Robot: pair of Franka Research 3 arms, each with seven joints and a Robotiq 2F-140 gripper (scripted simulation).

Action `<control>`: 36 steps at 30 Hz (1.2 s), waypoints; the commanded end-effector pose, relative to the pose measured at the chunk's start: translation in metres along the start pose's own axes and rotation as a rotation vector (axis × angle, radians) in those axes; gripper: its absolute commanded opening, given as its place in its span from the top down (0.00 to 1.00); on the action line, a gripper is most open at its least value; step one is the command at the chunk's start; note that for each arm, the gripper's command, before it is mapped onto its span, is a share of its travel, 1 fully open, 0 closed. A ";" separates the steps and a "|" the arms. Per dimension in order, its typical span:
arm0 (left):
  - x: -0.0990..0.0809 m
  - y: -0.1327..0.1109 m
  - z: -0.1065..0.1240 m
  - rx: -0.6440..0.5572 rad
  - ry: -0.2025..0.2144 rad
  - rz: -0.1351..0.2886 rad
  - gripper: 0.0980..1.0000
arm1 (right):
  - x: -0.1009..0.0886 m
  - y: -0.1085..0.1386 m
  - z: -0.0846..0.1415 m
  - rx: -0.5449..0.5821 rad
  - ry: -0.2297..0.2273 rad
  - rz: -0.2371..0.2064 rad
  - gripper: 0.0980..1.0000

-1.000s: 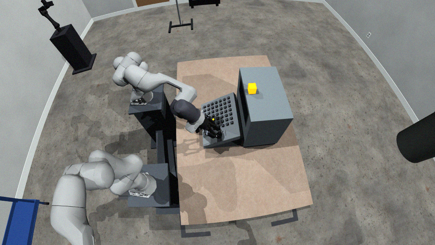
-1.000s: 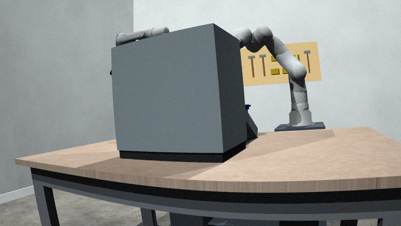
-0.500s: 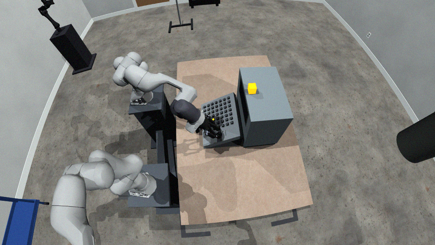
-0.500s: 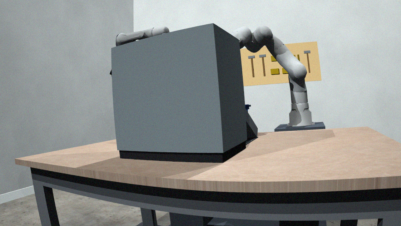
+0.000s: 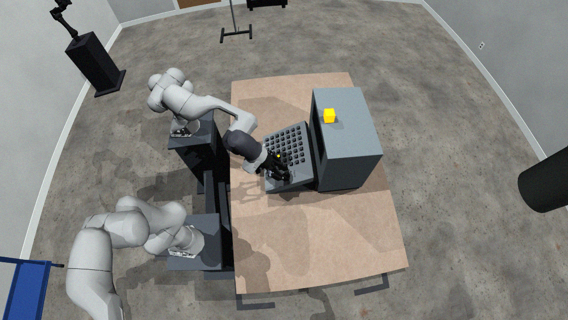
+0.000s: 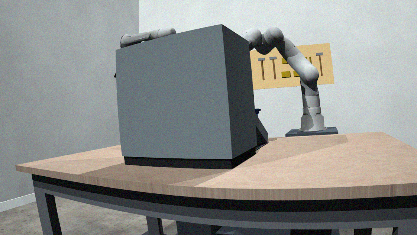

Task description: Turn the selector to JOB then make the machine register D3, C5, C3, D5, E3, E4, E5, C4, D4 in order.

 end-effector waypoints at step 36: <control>0.000 -0.001 -0.001 0.005 0.003 -0.003 1.00 | 0.000 0.000 -0.001 -0.004 0.002 0.000 0.00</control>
Point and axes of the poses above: on each arm, the point where the finger pads meet when closed, its own x axis out along the fingers, its own z axis across the jaws, y = z × x, the point moved 8 cm from there along -x, back along the fingers, and after that the axes turned 4 degrees about x, right-handed, at the moved point
